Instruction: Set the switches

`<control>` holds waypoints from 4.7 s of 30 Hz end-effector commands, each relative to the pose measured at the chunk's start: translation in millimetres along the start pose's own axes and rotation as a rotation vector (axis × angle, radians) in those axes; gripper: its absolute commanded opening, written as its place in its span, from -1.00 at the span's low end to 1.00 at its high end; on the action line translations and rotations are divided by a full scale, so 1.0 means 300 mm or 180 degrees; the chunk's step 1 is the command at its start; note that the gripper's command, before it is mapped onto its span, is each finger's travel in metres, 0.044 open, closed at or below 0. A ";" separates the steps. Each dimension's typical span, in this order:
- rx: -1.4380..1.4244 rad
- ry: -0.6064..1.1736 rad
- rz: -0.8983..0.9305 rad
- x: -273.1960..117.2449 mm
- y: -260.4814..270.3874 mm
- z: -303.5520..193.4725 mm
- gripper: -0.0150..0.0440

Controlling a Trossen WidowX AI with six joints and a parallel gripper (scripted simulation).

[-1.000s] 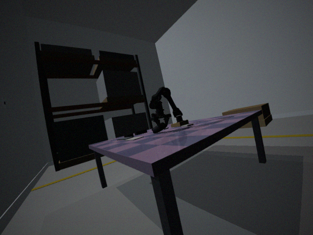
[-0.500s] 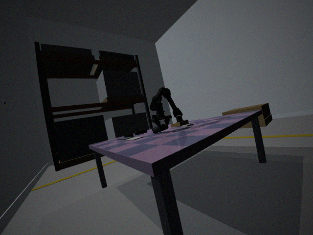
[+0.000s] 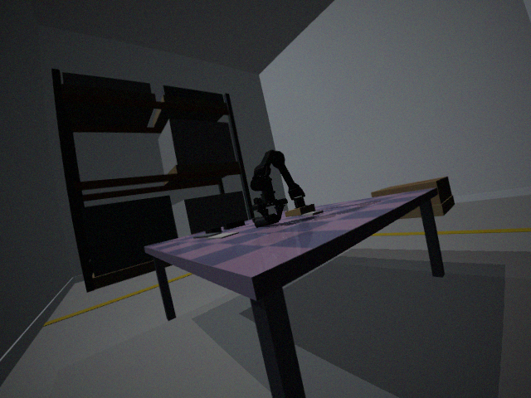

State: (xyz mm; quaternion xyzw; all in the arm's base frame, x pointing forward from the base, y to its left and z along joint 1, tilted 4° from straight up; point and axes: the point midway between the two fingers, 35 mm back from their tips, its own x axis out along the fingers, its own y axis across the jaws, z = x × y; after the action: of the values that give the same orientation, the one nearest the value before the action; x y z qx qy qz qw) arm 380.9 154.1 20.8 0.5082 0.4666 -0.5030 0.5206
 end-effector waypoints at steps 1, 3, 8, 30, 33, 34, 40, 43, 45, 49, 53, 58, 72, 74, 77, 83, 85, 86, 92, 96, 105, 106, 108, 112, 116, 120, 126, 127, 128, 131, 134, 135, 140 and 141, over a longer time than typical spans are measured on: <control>0.0027 -0.0032 -0.0015 0.016 -0.004 0.006 0.65; 0.0027 -0.0032 -0.0015 0.021 -0.004 0.006 0.65; 0.0027 -0.0032 -0.0015 0.030 -0.004 0.004 0.65; -0.0001 -0.0004 -0.0004 0.003 0.001 0.030 1.00; -0.0001 -0.0014 -0.0002 -0.088 0.001 0.164 1.00; -0.0001 -0.0016 -0.0001 -0.105 -0.001 0.189 1.00; -0.0001 -0.0017 -0.0001 -0.110 -0.002 0.197 1.00; -0.0001 -0.0017 -0.0001 -0.110 -0.002 0.197 1.00; -0.0001 -0.0017 -0.0001 -0.110 -0.002 0.197 1.00; -0.0001 -0.0017 -0.0001 -0.110 -0.002 0.197 1.00; -0.0001 -0.0017 -0.0001 -0.110 -0.002 0.197 1.00; -0.0001 -0.0017 -0.0001 -0.110 -0.002 0.197 0.91; -0.3033 -0.0412 0.0634 -0.196 -0.062 0.192 -0.33; -0.3510 -0.0533 0.0709 -0.208 -0.073 0.193 -0.49; -0.4176 -0.0729 0.0797 -0.224 -0.091 0.195 -0.49; -0.4330 -0.0779 0.0814 -0.228 -0.095 0.195 -0.49; -0.4330 -0.0779 0.0814 -0.228 -0.095 0.195 -0.49; -0.4330 -0.0779 0.0814 -0.228 -0.095 0.195 -0.49; -0.4330 -0.0779 0.0814 -0.228 -0.095 0.195 -0.49; -0.4330 -0.0779 0.0814 -0.228 -0.095 0.195 -0.49; -0.3149 -0.0421 0.0662 -0.229 -0.059 0.145 0.22; -0.2931 -0.0367 0.0625 -0.228 -0.053 0.136 0.31; -0.2493 -0.0272 0.0545 -0.227 -0.042 0.118 0.49; -0.1608 -0.0129 0.0364 -0.222 -0.023 0.082 0.84; -0.0714 -0.0050 0.0163 -0.215 -0.009 0.048 1.00; 0.0033 -0.0033 -0.0009 -0.208 0.000 0.020 1.00; 0.0071 -0.0033 -0.0018 -0.208 0.001 0.019 1.00; 0.0071 -0.0033 -0.0018 -0.208 0.001 0.019 1.00; 0.0071 -0.0033 -0.0018 -0.207 0.001 0.019 1.00; 0.0071 -0.0033 -0.0018 -0.194 0.002 0.018 1.00; 0.0071 -0.0033 -0.0017 -0.178 0.003 0.018 1.00; 0.0071 -0.0033 -0.0017 -0.172 0.003 0.018 1.00; 0.0070 -0.0033 -0.0017 -0.145 0.004 0.018 1.00; 0.0070 -0.0033 -0.0017 -0.139 0.004 0.018 1.00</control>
State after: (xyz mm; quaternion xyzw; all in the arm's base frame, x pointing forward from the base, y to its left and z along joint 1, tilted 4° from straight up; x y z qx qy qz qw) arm 380.8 151.1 70.2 0.5112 0.4579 -0.5082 0.5203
